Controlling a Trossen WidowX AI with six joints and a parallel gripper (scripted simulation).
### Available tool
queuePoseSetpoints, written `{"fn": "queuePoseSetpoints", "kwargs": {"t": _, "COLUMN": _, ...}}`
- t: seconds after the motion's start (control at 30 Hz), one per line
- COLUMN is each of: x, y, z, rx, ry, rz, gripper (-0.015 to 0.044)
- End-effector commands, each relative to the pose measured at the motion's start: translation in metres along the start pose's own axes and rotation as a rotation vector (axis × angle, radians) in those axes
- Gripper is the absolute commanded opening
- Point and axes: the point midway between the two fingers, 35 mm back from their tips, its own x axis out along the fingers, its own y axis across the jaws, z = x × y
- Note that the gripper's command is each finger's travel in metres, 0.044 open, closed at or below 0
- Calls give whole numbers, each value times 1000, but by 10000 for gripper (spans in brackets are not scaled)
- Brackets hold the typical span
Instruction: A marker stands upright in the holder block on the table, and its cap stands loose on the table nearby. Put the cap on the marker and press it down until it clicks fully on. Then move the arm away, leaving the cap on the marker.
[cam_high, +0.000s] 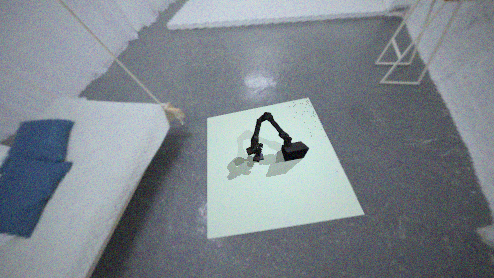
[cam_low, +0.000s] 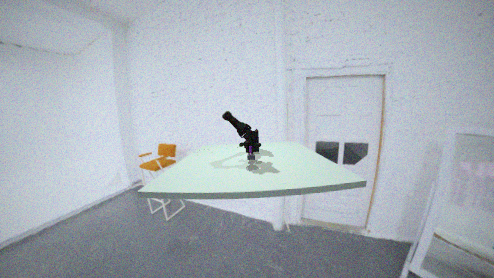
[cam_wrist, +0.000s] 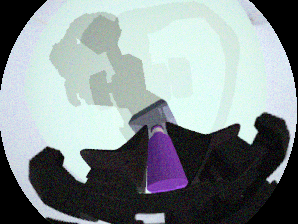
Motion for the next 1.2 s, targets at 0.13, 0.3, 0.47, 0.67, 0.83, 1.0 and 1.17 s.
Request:
{"fn": "queuePoseSetpoints", "kwargs": {"t": 0.13, "x": 5, "y": -1, "z": -1, "rx": -6, "ry": 5, "rz": -5, "gripper": 0}}
{"fn": "queuePoseSetpoints", "kwargs": {"t": 0.3, "x": 5, "y": -1, "z": -1, "rx": -6, "ry": 5, "rz": -5, "gripper": 0}}
{"fn": "queuePoseSetpoints", "kwargs": {"t": 0.47, "x": 5, "y": -1, "z": -1, "rx": -6, "ry": 5, "rz": -5, "gripper": 0}}
{"fn": "queuePoseSetpoints", "kwargs": {"t": 0.67, "x": 5, "y": -1, "z": -1, "rx": -6, "ry": 5, "rz": -5, "gripper": 0}}
{"fn": "queuePoseSetpoints", "kwargs": {"t": 0.83, "x": 4, "y": -1, "z": -1, "rx": -3, "ry": 6, "rz": -2, "gripper": 79}}
{"fn": "queuePoseSetpoints", "kwargs": {"t": 1.0, "x": 4, "y": -1, "z": -1, "rx": -3, "ry": 6, "rz": -2, "gripper": 210}}
{"fn": "queuePoseSetpoints", "kwargs": {"t": 1.17, "x": 4, "y": -1, "z": -1, "rx": -3, "ry": 6, "rz": -2, "gripper": 341}}
